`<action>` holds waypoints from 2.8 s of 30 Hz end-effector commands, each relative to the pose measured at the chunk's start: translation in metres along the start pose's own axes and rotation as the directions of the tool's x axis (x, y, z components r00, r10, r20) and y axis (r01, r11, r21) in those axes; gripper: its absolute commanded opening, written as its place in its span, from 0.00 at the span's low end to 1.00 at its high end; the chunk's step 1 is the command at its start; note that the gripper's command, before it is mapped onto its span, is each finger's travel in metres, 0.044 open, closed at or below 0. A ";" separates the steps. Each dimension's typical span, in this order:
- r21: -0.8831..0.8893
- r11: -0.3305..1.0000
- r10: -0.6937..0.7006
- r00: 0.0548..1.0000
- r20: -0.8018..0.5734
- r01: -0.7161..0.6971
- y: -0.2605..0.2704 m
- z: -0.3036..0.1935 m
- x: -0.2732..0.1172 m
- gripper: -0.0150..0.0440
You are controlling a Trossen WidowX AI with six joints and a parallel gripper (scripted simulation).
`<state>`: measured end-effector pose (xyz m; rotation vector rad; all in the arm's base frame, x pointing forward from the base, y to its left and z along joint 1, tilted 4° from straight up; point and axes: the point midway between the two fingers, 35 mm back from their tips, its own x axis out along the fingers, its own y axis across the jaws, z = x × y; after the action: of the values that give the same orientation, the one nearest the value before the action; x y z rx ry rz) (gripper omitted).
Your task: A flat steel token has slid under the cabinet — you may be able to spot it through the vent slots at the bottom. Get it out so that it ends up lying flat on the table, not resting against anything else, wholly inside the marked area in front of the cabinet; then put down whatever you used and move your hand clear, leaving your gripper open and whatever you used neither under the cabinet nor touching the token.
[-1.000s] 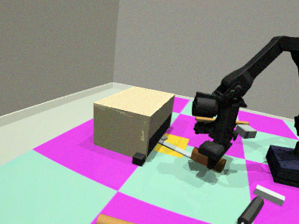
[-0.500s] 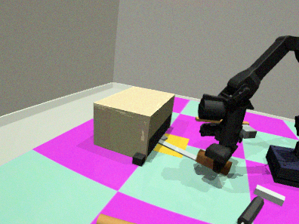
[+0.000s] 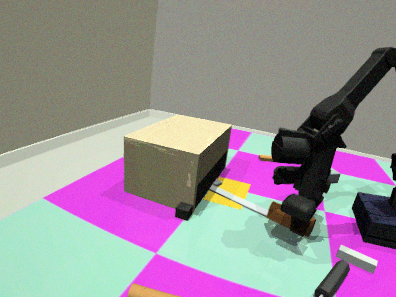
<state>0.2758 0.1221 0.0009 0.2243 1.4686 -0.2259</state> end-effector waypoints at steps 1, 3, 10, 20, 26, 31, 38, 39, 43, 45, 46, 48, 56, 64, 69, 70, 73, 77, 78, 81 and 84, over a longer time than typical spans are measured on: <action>0.003 1.000 -0.001 1.000 -0.001 0.001 0.000 -0.008 0.001 0.25; 0.003 1.000 -0.001 1.000 -0.002 0.001 0.000 -0.011 0.001 0.25; 0.003 1.000 -0.001 1.000 -0.003 0.001 0.001 -0.023 0.001 0.25; 0.003 1.000 -0.001 1.000 -0.004 0.001 0.002 -0.040 0.001 0.25; -0.002 1.000 0.000 1.000 -0.003 0.000 0.002 -0.038 0.000 0.25; -0.002 1.000 0.000 1.000 -0.004 0.000 0.003 -0.043 -0.001 0.25; -0.002 1.000 0.000 1.000 -0.005 0.000 0.003 -0.052 -0.002 0.25; -0.002 1.000 0.000 1.000 -0.005 0.000 0.003 -0.053 -0.002 0.25; -0.002 1.000 -0.001 1.000 -0.005 0.001 0.003 -0.058 -0.002 0.25; -0.002 1.000 -0.001 1.000 -0.006 0.001 0.003 -0.061 -0.003 0.25; -0.002 1.000 -0.001 1.000 -0.006 0.001 0.003 -0.062 -0.003 0.25; -0.002 1.000 -0.001 1.000 -0.006 0.001 0.003 -0.065 -0.003 0.25; 0.048 0.999 -0.001 1.000 -0.006 0.001 0.003 -0.066 -0.003 0.25; 0.110 0.994 -0.001 1.000 -0.006 0.002 0.003 -0.066 -0.003 0.25; 0.149 0.989 -0.001 1.000 -0.006 0.002 0.003 -0.067 -0.003 0.25; 0.157 0.988 -0.001 1.000 -0.006 0.002 0.003 -0.067 -0.003 0.25; 0.180 0.984 -0.001 1.000 -0.006 0.002 0.003 -0.067 -0.003 0.25; 0.211 0.977 -0.001 1.000 -0.006 0.002 0.003 -0.067 -0.003 0.25; 0.219 0.976 -0.001 1.000 -0.006 0.002 0.003 -0.067 -0.003 0.25; 0.242 0.970 -0.001 1.000 -0.006 0.002 0.003 -0.067 -0.003 0.25; 0.264 0.964 -0.001 1.000 -0.006 0.003 0.003 -0.067 -0.003 0.25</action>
<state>0.2120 0.1447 -0.0023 0.4152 1.4529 -0.3979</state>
